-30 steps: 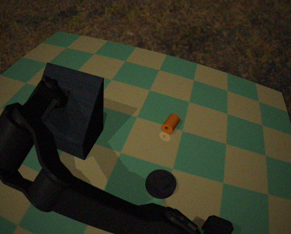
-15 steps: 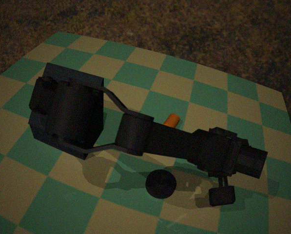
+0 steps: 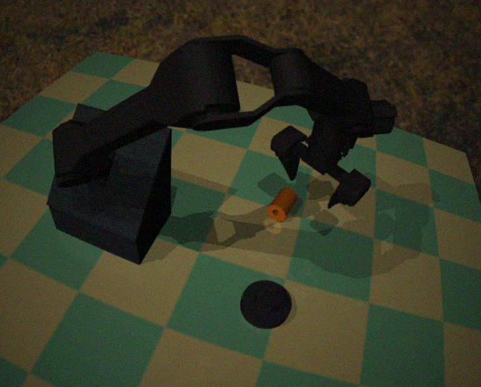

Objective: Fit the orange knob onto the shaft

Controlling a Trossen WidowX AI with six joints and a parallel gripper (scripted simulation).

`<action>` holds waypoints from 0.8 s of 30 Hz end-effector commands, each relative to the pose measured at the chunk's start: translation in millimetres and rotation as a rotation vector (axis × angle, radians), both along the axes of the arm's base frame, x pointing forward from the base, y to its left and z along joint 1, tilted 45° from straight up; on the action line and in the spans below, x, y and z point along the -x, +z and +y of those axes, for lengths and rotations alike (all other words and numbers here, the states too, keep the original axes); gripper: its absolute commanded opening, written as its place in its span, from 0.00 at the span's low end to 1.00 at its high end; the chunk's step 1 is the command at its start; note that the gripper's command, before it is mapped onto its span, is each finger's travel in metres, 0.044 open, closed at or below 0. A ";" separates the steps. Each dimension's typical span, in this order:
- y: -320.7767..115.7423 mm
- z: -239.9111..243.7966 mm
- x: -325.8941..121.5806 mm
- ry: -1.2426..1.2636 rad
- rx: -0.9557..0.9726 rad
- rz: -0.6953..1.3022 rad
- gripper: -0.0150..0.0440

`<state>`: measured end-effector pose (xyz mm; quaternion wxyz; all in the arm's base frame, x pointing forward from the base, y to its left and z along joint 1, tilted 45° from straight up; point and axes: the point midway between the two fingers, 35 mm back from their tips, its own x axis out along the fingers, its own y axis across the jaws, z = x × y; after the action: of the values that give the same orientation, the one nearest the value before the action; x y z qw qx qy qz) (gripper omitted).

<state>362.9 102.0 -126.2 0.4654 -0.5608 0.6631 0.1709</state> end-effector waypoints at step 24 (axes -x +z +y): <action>-37.9 -1.6 41.3 0.163 0.149 0.174 1.00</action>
<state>322.1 105.6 -159.7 0.3512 -0.6275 0.6636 0.2063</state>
